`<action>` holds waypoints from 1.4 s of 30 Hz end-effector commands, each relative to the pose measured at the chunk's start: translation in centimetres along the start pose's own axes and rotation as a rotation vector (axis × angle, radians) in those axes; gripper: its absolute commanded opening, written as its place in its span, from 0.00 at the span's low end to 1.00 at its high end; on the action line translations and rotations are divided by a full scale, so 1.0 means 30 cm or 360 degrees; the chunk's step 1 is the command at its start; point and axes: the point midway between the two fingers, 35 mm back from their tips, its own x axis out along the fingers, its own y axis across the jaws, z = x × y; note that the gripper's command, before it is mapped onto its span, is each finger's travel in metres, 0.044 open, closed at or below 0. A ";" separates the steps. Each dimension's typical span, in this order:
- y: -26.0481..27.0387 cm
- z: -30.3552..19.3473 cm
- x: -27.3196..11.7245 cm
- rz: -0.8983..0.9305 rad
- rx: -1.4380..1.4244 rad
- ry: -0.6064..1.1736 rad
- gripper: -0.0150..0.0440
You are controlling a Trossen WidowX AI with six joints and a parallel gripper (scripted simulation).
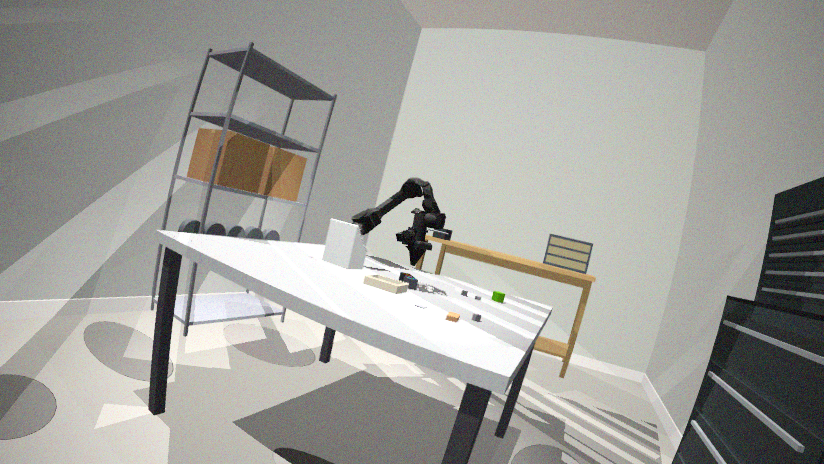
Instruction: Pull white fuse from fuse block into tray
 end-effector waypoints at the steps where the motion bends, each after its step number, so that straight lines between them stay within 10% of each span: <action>1: -0.054 0.007 0.028 -0.0061 0.0137 -0.0072 0.38; 42: -0.053 0.006 0.132 -0.0062 0.0137 -0.0070 0.38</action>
